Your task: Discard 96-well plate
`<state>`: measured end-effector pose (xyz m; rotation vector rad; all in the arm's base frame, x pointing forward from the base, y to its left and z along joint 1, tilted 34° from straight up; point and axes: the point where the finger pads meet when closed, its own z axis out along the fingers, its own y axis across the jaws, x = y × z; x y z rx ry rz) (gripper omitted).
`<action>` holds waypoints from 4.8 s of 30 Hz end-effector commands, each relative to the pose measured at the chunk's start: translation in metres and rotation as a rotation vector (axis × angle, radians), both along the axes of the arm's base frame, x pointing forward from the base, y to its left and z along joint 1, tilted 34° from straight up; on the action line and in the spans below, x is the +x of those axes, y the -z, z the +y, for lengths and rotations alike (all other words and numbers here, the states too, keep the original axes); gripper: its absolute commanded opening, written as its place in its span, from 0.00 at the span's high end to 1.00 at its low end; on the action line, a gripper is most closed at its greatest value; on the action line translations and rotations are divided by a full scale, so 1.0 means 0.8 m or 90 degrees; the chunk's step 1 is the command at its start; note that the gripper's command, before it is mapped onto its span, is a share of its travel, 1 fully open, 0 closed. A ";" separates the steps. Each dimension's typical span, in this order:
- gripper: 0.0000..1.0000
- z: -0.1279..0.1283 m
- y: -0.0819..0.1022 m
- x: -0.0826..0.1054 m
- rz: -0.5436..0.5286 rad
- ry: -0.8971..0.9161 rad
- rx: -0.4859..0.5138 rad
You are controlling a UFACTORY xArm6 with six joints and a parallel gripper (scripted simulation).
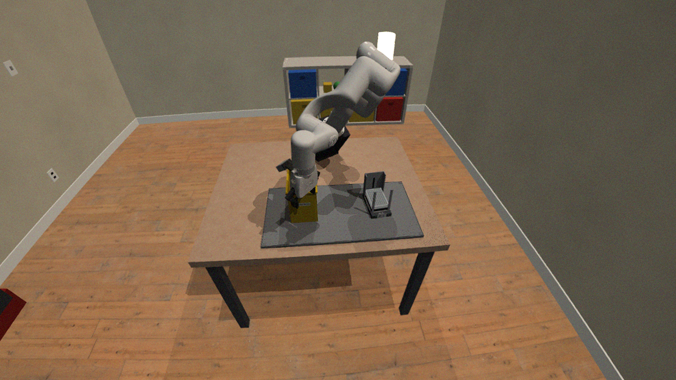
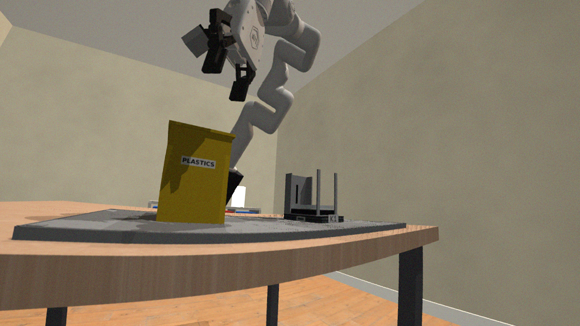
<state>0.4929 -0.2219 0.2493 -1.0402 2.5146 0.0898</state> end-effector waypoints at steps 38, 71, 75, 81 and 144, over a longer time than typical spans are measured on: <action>0.00 0.208 -0.059 -0.055 -0.142 -0.549 -0.241; 0.00 0.355 -0.060 -0.159 -0.304 -1.055 -0.475; 0.00 0.364 -0.057 -0.167 -0.317 -1.091 -0.493; 0.00 0.389 -0.050 -0.193 -0.358 -1.198 -0.549; 0.00 0.435 0.027 -0.182 -0.418 -1.345 -0.632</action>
